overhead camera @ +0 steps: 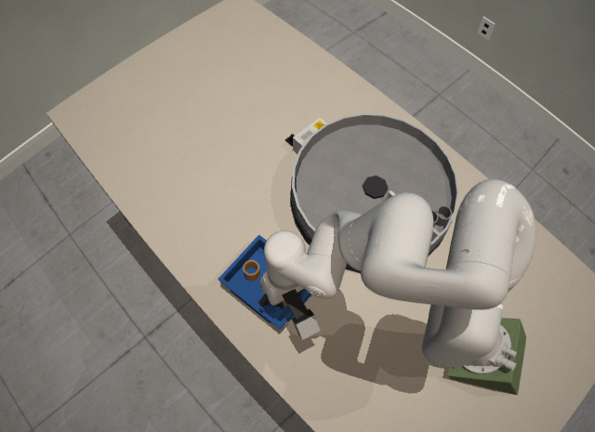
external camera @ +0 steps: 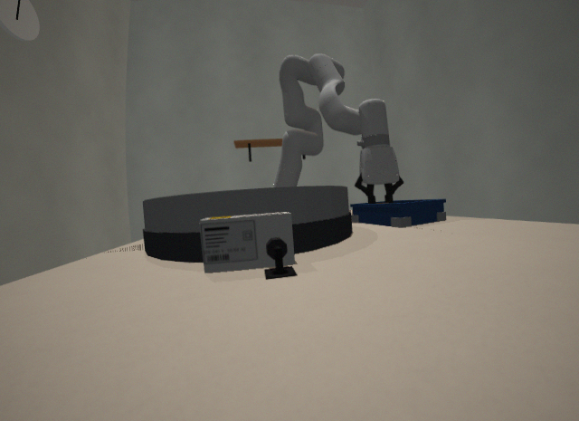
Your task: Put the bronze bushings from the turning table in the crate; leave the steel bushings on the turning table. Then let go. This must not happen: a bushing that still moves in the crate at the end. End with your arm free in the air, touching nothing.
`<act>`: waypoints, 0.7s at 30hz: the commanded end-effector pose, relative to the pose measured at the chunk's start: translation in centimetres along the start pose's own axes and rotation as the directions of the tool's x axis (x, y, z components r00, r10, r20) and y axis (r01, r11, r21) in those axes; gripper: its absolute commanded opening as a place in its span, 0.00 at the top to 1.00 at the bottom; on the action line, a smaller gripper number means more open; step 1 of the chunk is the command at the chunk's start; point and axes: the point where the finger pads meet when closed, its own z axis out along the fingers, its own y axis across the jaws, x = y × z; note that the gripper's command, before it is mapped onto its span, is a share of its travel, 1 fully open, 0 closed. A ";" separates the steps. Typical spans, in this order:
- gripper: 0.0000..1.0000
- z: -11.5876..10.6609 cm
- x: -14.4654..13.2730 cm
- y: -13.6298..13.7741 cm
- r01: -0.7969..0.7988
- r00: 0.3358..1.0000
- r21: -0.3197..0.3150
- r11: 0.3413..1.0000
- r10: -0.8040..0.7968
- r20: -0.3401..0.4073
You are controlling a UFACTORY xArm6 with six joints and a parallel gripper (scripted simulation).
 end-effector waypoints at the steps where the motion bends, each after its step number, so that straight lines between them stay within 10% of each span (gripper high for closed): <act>1: 1.00 0.0 -0.1 0.1 0.000 1.000 -0.002 1.000 0.000 0.002; 21: 1.00 0.3 -0.1 0.1 0.000 1.000 -0.002 1.000 0.000 0.002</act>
